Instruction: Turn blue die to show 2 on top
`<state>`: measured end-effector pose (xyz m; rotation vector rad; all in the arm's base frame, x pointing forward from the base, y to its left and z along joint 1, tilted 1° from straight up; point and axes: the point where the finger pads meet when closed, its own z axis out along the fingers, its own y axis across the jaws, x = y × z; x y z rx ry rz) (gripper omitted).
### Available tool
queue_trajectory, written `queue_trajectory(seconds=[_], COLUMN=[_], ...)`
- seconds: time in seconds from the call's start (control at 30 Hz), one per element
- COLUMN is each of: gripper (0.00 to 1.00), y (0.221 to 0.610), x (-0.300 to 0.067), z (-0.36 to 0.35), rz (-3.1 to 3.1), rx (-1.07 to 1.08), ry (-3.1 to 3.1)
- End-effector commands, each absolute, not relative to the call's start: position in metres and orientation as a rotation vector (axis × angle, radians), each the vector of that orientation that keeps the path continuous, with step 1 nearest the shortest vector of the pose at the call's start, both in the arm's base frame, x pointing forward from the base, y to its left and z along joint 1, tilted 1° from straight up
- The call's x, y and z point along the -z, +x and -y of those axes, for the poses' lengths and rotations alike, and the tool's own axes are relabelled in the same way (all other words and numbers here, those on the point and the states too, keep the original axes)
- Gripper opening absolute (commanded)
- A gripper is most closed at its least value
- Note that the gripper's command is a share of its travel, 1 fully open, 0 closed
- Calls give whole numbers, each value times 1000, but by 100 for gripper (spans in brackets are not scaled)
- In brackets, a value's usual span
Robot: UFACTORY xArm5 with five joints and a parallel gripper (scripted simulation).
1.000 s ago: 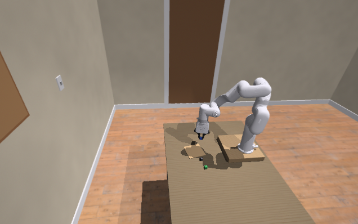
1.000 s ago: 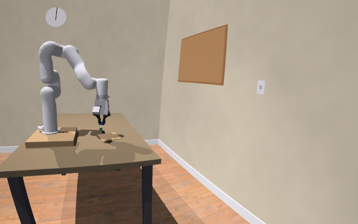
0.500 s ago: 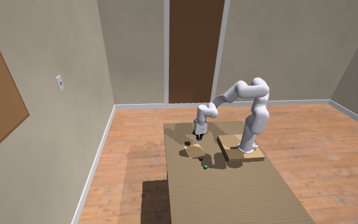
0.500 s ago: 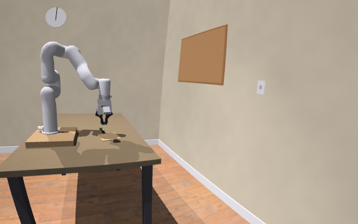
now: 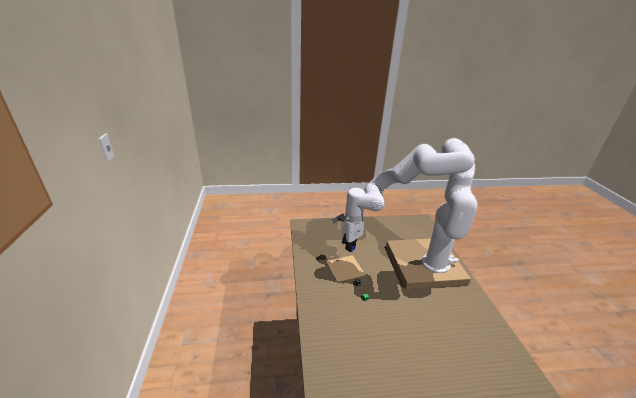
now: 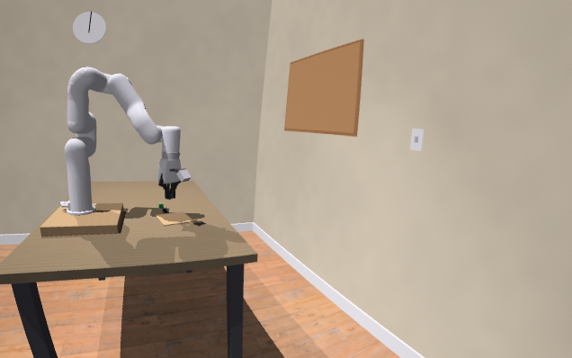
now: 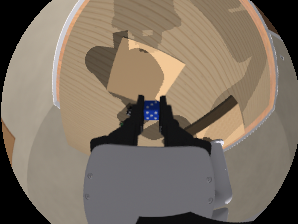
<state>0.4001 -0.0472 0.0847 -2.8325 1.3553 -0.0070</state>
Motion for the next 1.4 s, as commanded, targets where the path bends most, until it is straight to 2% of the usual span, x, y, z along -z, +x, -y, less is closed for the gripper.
queue_trajectory(seconds=[0.0, 0.67, 1.1, 1.23, 1.37], gripper=[15, 15, 15, 15, 15], y=[407, 427, 430, 430, 428], x=[-85, -82, -81, -81, -81], z=[44, 31, 29, 29, 29], rz=[-1104, -219, -111, -111, -110], rx=[10, 9, 11, 58, 200], ry=[-2940, -3134, -3140, -3140, -3138])
